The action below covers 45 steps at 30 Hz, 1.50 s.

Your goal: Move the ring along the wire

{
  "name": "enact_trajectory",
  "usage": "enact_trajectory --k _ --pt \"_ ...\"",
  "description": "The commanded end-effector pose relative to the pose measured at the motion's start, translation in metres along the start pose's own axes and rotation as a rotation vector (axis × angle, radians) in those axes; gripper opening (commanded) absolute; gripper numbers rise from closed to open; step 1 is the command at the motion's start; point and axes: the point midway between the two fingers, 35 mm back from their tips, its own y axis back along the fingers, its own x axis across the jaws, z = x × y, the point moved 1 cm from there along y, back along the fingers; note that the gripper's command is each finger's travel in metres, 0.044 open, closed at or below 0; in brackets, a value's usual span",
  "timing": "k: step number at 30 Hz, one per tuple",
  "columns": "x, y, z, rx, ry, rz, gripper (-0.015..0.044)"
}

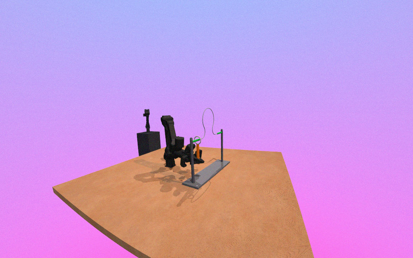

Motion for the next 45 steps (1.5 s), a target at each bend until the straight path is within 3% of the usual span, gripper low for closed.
enact_trajectory --k 1,45 --pt "0.000 0.000 0.000 0.000 0.001 0.001 -0.0150" --pt "0.048 0.000 0.001 0.002 -0.071 0.018 -0.0150"
